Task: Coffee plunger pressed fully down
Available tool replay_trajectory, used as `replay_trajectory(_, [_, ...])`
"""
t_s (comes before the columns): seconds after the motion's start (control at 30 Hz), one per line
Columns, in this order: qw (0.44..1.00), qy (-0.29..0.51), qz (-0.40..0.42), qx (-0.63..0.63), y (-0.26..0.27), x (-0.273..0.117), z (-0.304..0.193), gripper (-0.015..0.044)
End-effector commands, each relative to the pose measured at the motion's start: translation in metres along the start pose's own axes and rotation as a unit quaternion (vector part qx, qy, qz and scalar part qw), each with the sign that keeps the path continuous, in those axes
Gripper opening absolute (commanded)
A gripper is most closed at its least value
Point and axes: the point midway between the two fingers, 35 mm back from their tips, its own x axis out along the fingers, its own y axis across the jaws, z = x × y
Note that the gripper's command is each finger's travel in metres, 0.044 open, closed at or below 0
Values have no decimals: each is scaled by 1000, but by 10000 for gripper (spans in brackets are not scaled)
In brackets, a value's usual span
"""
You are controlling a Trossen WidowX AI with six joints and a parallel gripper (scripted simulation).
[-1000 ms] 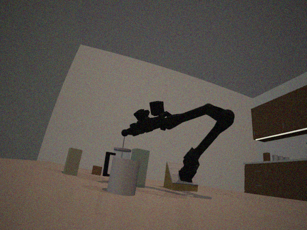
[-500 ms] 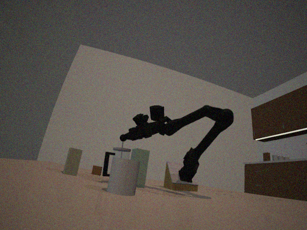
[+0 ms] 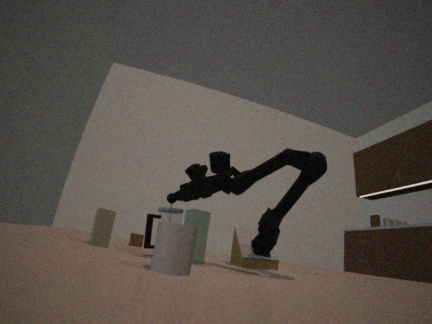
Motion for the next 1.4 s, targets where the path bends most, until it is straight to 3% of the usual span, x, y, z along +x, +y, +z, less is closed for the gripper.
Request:
replay_trajectory(0.0, [1000,8,3,10,0,3,-5,123])
replay_trajectory(0.87, [1000,2,1,5,-2,2,-2,123])
replay_trajectory(1.27, [1000,2,1,5,-2,2,-2,438])
replay_trajectory(1.37, [1000,2,1,5,-2,2,-2,440])
